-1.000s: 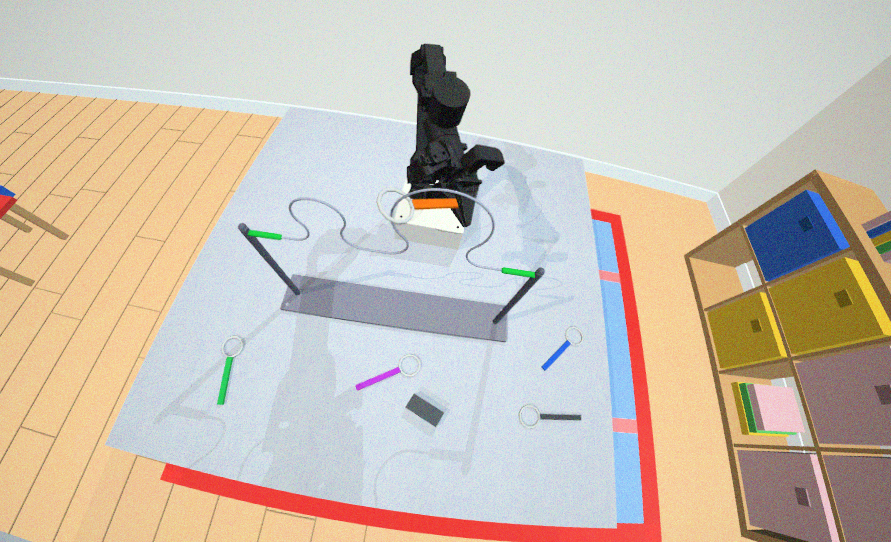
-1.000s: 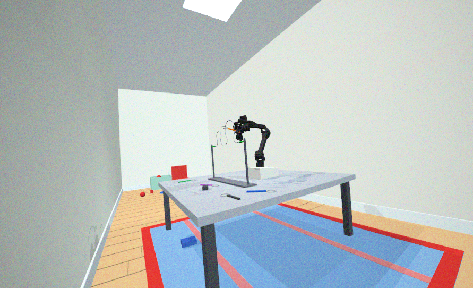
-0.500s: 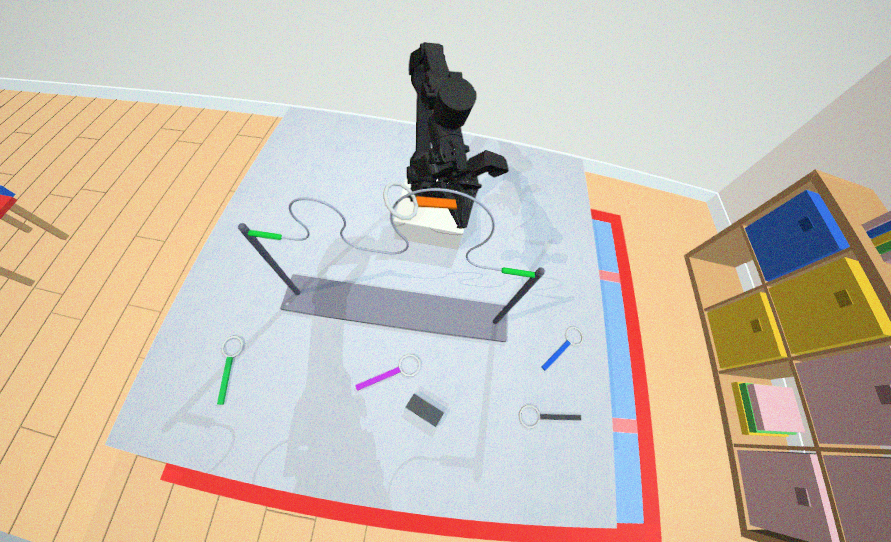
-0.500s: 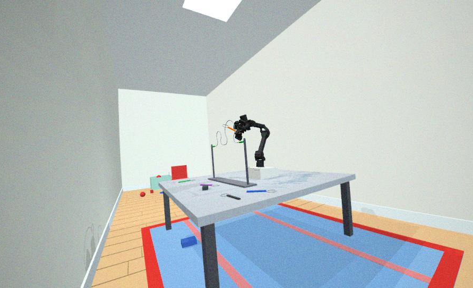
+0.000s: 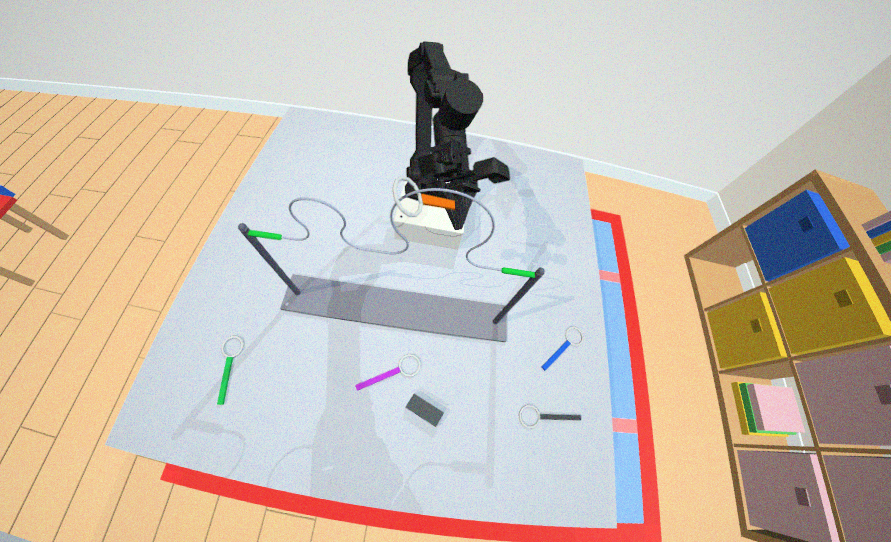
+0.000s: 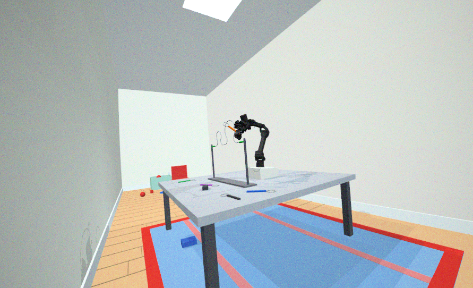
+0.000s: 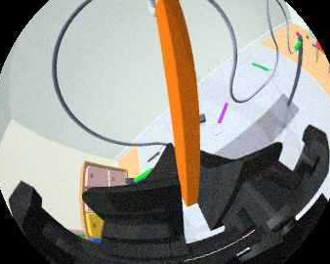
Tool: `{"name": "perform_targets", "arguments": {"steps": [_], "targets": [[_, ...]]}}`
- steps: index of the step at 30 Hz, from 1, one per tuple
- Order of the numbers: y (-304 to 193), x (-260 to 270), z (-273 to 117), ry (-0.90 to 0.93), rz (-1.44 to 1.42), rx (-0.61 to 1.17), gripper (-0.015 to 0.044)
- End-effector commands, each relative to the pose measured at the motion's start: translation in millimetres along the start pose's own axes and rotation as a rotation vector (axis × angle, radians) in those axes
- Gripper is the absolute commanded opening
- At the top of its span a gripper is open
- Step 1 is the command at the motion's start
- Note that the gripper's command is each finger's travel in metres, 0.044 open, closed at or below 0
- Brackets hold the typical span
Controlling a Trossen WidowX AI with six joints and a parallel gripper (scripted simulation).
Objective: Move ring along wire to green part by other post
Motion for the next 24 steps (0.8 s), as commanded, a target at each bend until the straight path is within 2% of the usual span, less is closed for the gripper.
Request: {"name": "perform_targets", "arguments": {"steps": [1,24], "targets": [[2.0,-0.1,-0.9,-0.024,-0.050,-0.009,-0.0150],[2.0,-8.5,-0.4,-0.167,-0.297,-0.023,-0.0150]]}}
Point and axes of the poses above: the point midway between the two fingers, 35 mm back from their tips, its own z axis out along the fingers, its own x axis across the jaws, y = z × x, the point moved 1 cm from there along -z, back along the fingers, and after that the axes turned 8 degrees about -z, right-handed, at the moved point
